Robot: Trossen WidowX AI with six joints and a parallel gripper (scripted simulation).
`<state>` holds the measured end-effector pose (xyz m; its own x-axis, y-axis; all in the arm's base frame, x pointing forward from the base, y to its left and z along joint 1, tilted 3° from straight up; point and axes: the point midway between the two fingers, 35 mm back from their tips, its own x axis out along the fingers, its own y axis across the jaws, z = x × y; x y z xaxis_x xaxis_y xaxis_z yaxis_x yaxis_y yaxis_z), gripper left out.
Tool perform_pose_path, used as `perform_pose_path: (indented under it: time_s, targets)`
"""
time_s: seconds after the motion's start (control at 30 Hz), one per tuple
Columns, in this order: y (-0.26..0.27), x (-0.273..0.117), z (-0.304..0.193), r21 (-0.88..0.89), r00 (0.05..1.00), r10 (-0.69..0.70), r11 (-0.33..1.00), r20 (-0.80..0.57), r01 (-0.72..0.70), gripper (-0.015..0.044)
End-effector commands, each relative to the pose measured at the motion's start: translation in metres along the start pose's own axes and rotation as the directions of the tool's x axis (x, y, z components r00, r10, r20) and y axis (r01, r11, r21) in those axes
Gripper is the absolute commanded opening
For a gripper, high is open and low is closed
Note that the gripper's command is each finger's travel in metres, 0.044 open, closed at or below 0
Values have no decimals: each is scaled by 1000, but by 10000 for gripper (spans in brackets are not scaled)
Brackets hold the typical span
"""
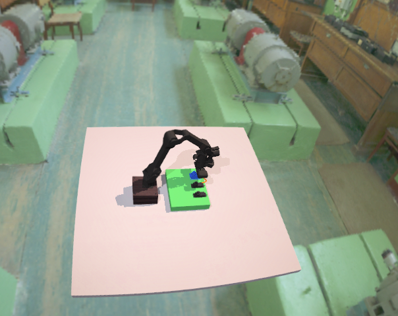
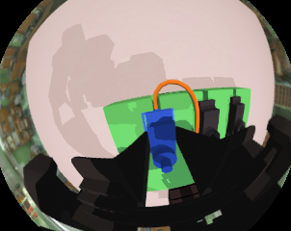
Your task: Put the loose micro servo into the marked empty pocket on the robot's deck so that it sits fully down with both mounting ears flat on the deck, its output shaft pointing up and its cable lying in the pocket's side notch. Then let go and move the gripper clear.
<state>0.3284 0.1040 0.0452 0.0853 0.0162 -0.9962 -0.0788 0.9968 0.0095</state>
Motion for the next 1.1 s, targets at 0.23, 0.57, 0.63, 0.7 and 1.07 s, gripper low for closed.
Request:
perform_pose_path:
  time_s: [0.23,0.57,0.63,0.7,1.07]
  targets:
    - [0,9,0,-1,1000,0,1000,-1,0,0]
    - [0,17,0,-1,1000,0,1000,-1,0,0]
    - [0,17,0,-1,1000,0,1000,-1,0,26]
    - [0,16,0,-1,1000,0,1000,-1,0,79]
    - [-1,-16,-3,-1,1000,0,1000,-1,0,187]
